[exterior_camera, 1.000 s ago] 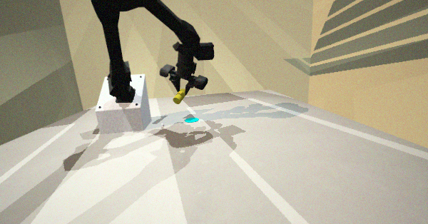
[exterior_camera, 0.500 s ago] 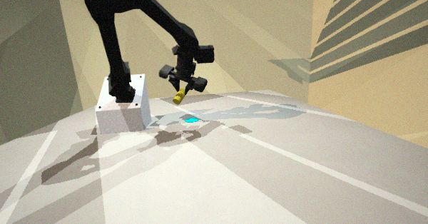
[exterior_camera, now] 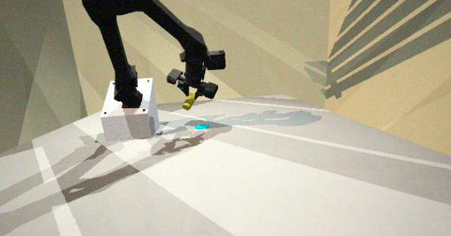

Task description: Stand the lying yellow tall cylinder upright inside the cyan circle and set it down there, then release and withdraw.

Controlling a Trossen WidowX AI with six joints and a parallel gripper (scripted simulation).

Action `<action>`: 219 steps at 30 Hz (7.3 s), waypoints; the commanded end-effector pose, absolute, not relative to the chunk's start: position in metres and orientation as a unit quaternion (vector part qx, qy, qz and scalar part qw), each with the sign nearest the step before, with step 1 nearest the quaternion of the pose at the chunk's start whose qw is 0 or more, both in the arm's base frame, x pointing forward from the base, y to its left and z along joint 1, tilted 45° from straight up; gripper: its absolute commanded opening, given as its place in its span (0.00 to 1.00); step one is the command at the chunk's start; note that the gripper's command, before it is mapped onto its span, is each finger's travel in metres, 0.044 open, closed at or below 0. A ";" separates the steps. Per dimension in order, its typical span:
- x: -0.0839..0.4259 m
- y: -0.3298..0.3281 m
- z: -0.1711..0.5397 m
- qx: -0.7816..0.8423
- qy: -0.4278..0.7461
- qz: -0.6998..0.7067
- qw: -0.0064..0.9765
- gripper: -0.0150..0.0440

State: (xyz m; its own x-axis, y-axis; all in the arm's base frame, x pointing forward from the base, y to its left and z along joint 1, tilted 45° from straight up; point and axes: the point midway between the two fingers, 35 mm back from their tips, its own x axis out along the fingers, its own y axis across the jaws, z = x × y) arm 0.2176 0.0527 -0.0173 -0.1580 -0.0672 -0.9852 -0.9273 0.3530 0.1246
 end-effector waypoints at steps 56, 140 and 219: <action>0.221 0.053 -0.009 -0.329 0.486 0.511 0.628 0.43; 0.231 0.044 0.024 -0.354 0.230 0.525 0.739 0.43; 0.238 0.005 -0.013 -0.368 0.238 0.525 0.730 0.93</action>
State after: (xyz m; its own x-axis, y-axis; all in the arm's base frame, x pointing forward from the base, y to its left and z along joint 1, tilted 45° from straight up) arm 0.2403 -0.0075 -0.0242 0.3344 0.5786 -0.7439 -0.9414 0.1675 -0.2929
